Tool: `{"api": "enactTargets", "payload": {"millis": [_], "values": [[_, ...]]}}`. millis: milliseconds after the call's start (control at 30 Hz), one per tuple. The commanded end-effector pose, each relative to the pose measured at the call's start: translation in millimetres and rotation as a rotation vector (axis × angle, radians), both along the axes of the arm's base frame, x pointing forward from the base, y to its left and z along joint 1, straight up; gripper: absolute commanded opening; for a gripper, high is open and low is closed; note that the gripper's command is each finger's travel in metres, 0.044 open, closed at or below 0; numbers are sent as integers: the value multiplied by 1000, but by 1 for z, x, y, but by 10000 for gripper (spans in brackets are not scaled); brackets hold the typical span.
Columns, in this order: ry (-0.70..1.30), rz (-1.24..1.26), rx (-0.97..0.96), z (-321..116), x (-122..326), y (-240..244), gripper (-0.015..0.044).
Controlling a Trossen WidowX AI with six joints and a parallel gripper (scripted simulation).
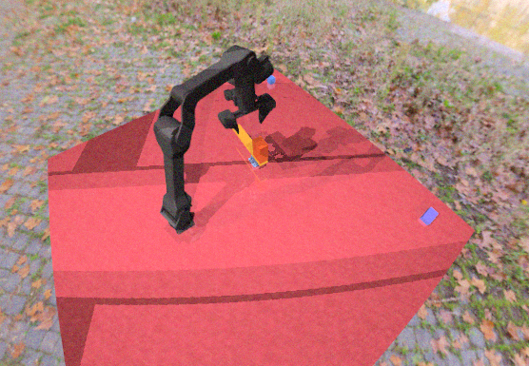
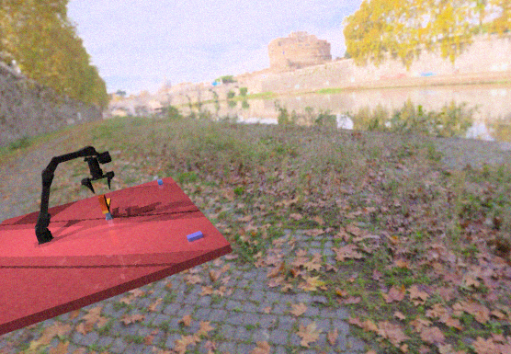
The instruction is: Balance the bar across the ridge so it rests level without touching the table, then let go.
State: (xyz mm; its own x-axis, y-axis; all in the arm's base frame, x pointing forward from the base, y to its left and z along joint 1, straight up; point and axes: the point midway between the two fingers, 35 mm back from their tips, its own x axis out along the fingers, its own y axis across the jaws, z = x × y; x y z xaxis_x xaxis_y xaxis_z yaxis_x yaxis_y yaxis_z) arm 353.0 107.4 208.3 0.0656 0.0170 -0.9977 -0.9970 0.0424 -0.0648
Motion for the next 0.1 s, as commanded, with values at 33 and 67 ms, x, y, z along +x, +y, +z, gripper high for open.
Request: {"api": "enactTargets", "payload": {"millis": [33,67], "values": [[2,0,0,0,0,0,440],[2,0,0,0,0,0,440]]}}
